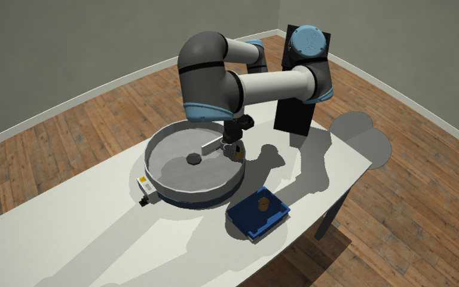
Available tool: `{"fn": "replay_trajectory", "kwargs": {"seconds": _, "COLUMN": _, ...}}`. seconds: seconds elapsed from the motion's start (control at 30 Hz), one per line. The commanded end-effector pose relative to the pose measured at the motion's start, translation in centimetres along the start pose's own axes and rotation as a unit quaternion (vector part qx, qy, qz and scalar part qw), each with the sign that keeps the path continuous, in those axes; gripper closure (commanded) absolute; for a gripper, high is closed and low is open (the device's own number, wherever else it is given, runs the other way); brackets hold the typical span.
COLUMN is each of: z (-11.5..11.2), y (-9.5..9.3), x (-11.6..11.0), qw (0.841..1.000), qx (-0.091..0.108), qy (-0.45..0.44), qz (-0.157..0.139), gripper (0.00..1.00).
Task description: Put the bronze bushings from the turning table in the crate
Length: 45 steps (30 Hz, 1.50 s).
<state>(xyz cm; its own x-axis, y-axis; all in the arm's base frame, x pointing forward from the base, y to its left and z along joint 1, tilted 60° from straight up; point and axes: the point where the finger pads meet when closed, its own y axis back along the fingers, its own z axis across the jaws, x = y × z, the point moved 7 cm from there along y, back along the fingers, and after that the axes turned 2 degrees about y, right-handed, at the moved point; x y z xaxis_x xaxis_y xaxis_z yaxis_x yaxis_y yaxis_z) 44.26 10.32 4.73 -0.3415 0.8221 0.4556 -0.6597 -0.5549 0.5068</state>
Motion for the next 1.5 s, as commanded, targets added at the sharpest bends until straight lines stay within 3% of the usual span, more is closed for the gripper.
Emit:
{"fn": "replay_trajectory", "kwargs": {"seconds": 0.0, "z": 0.02, "y": -0.56, "x": -0.01, "qw": 1.0, "qx": -0.001, "qy": 0.0, "qz": 0.0, "gripper": 0.55}}
{"fn": "replay_trajectory", "kwargs": {"seconds": 0.4, "z": 0.02, "y": -0.56, "x": -0.01, "qw": 1.0, "qx": -0.001, "qy": 0.0, "qz": 0.0, "gripper": 0.55}}
{"fn": "replay_trajectory", "kwargs": {"seconds": 0.43, "z": 0.02, "y": -0.54, "x": -0.01, "qw": 1.0, "qx": 0.0, "qy": 0.0, "qz": 0.0, "gripper": 1.0}}
{"fn": "replay_trajectory", "kwargs": {"seconds": 1.47, "z": 0.27, "y": -0.49, "x": -0.02, "qw": 1.0, "qx": -0.004, "qy": 0.003, "qz": 0.0, "gripper": 1.0}}
